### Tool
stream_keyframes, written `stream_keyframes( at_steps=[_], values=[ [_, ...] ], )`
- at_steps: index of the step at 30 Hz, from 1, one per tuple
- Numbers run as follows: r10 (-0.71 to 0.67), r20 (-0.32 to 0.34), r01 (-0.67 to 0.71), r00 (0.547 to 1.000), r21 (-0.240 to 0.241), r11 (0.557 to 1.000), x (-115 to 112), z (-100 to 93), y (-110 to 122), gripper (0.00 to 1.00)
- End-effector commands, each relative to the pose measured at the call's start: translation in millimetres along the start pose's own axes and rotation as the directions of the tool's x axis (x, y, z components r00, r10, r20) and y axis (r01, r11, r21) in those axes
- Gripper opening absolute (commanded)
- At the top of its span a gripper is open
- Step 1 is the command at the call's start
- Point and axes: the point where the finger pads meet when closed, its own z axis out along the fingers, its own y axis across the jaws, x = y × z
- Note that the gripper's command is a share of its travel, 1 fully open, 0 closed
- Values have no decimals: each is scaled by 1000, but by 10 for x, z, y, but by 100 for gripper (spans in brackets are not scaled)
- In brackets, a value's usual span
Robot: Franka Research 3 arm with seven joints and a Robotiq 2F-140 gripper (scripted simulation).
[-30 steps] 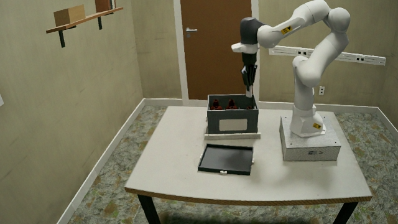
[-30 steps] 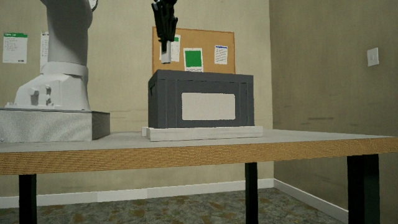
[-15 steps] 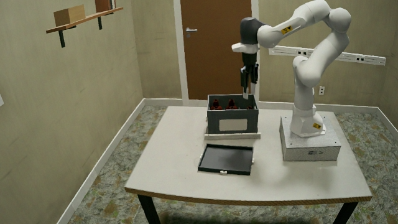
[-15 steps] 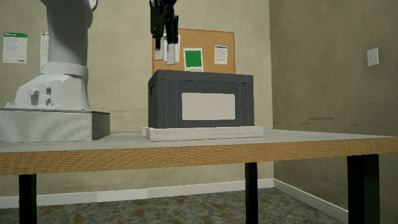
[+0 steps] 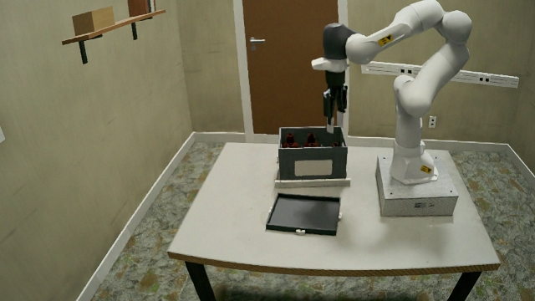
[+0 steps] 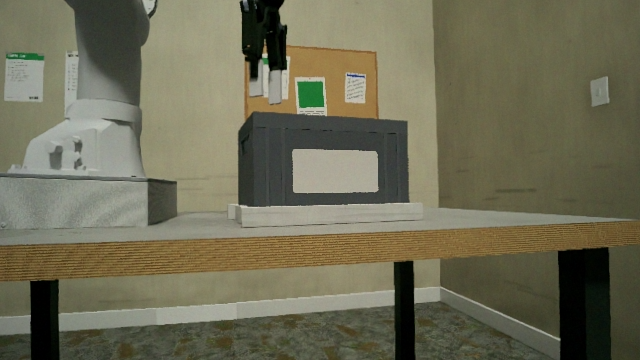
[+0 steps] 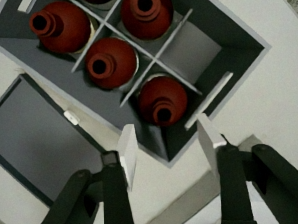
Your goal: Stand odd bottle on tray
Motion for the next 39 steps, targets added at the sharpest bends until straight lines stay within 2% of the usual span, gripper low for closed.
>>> stream_keyframes(
  at_steps=[1, 21, 39],
  values=[
    [7, 5, -7, 1000, -1, 1000, -22, 10, 3, 44],
    [7, 5, -7, 1000, -1, 1000, -22, 31, 3, 44],
    [7, 5, -7, 1000, -1, 1000, -21, 195, 1, 44]
  ],
)
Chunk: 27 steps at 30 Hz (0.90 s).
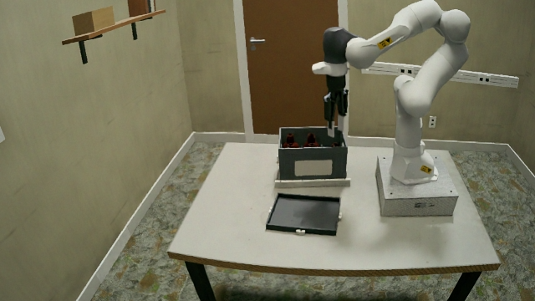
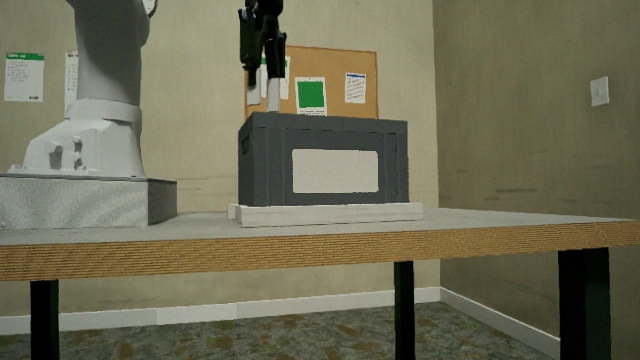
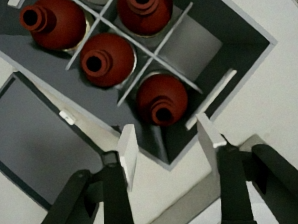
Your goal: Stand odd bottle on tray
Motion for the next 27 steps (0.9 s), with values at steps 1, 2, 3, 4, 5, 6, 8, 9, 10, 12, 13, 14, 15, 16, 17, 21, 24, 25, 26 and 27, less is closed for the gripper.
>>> stream_keyframes(
  at_steps=[1, 2, 3, 4, 5, 6, 8, 9, 10, 12, 13, 14, 15, 16, 17, 21, 24, 25, 26, 27],
  values=[
    [3, -6, -3, 1000, 2, 1000, 21, 55, -3, 44],
    [3, -6, -3, 1000, 2, 1000, 21, 68, -3, 44],
    [3, -6, -3, 1000, 2, 1000, 21, 82, -3, 44],
    [3, -6, -3, 1000, 2, 1000, 21, 96, -3, 44],
    [3, -6, -3, 1000, 2, 1000, 22, 109, -4, 44],
    [3, -6, -3, 1000, 2, 1000, 22, 123, -4, 44],
    [3, -6, -3, 1000, 2, 1000, 22, 149, -4, 44],
    [3, -6, -3, 1000, 2, 1000, 22, 161, -4, 44],
    [3, -6, -3, 1000, 2, 1000, 23, 173, -4, 44],
    [3, -6, -3, 1000, 2, 1000, 23, 173, -4, 44],
    [3, -6, -3, 1000, 2, 1000, 23, 185, -4, 44],
    [3, -6, -3, 1000, 2, 1000, 23, 196, -4, 44],
    [3, -6, -3, 1000, 2, 1000, 23, 207, -4, 44],
    [3, -6, -3, 1000, 2, 1000, 23, 217, -5, 44],
    [3, -6, -3, 1000, 2, 1000, 24, 226, -5, 44],
    [3, -6, -3, 1000, 2, 1000, 24, 258, -5, 44],
    [3, -6, -3, 1000, 2, 1000, 24, 275, -5, 44],
    [3, -6, -3, 1000, 2, 1000, 24, 279, -5, 44],
    [3, -6, -3, 1000, 2, 1000, 24, 283, -5, 44],
    [3, -6, -3, 1000, 2, 1000, 24, 286, -5, 44]
  ],
)
